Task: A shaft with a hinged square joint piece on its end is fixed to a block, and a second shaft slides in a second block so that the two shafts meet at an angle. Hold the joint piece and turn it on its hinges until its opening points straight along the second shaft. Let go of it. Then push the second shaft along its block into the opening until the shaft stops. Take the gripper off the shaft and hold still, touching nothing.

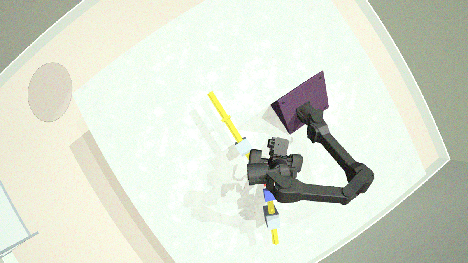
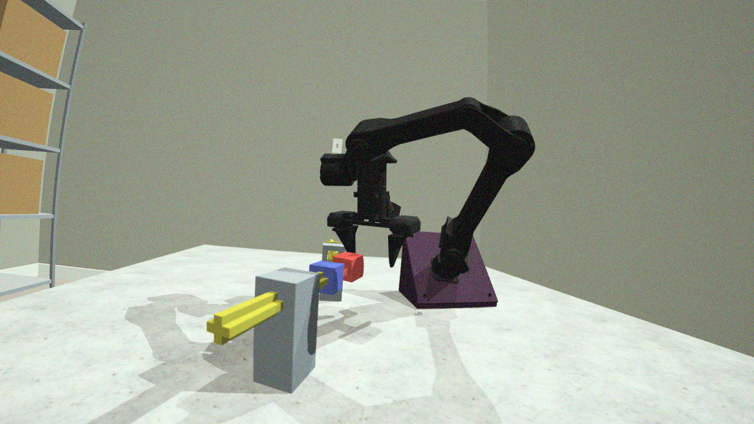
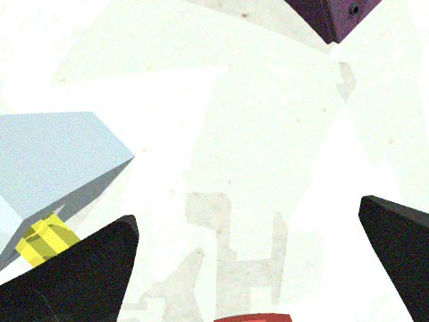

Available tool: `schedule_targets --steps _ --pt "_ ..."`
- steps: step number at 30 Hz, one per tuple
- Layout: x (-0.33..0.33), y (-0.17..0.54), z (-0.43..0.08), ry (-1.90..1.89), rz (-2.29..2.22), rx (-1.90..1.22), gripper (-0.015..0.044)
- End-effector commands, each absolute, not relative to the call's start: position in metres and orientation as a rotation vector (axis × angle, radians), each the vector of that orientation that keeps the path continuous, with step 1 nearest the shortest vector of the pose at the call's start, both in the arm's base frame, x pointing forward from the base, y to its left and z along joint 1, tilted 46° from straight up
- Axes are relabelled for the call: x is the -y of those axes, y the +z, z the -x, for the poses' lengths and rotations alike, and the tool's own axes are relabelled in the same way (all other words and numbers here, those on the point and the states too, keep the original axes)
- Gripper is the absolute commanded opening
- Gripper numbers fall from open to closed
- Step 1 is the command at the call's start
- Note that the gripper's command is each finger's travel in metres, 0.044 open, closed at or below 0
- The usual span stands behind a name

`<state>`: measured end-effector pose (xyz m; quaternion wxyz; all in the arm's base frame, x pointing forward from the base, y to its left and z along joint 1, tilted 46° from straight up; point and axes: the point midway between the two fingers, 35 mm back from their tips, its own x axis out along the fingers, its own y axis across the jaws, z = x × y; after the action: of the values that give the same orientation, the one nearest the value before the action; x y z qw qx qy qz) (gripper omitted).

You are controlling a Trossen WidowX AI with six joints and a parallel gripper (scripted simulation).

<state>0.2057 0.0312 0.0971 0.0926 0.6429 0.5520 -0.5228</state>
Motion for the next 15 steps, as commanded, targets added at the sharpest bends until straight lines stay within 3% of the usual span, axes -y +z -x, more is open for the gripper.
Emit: schedule_targets --steps 1,15 --pt "-0.035 0.096 -0.207 -1.554 -1.917 -1.638 0.0440" --pt "-0.074 0.131 -0.244 -1.548 -1.920 -1.639 0.0440"
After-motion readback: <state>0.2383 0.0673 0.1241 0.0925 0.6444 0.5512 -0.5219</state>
